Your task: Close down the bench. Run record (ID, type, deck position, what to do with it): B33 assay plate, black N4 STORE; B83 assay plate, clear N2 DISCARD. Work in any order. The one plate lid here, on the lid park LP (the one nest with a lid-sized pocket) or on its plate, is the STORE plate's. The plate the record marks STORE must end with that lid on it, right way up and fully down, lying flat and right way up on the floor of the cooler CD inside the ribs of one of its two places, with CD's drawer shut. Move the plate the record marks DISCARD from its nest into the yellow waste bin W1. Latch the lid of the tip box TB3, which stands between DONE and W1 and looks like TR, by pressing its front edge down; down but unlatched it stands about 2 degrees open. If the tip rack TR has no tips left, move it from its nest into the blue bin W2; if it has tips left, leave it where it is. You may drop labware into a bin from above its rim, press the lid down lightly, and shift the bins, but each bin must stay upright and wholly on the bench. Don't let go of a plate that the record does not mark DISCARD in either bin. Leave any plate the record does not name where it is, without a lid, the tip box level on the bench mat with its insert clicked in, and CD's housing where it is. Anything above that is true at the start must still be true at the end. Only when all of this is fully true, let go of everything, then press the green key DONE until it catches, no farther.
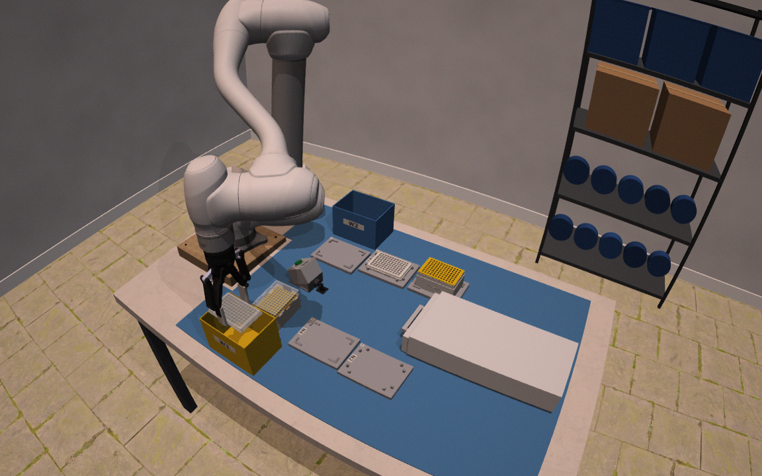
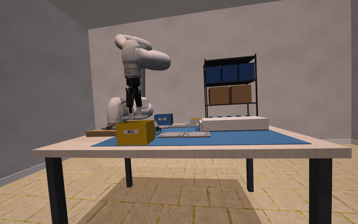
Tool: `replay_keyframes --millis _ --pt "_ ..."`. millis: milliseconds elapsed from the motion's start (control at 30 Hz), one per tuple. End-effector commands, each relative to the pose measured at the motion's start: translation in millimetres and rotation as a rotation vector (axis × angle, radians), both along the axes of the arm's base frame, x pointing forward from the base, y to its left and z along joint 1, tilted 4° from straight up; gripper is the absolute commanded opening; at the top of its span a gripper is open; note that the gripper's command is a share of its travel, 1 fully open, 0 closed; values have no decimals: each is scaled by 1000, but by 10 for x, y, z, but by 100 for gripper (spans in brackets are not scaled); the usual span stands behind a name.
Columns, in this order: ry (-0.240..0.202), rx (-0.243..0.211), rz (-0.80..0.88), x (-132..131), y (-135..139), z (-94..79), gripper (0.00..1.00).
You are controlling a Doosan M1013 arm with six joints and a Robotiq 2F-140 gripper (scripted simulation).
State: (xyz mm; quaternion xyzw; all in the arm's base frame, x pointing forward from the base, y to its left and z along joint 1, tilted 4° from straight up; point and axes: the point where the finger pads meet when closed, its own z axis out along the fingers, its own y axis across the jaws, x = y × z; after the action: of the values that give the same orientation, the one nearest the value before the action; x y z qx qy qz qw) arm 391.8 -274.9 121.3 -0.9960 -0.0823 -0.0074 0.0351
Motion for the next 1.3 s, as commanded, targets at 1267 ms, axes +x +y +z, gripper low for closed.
replay_keyframes --millis 1267 --pt "1 0 -22 150 325 38 66"
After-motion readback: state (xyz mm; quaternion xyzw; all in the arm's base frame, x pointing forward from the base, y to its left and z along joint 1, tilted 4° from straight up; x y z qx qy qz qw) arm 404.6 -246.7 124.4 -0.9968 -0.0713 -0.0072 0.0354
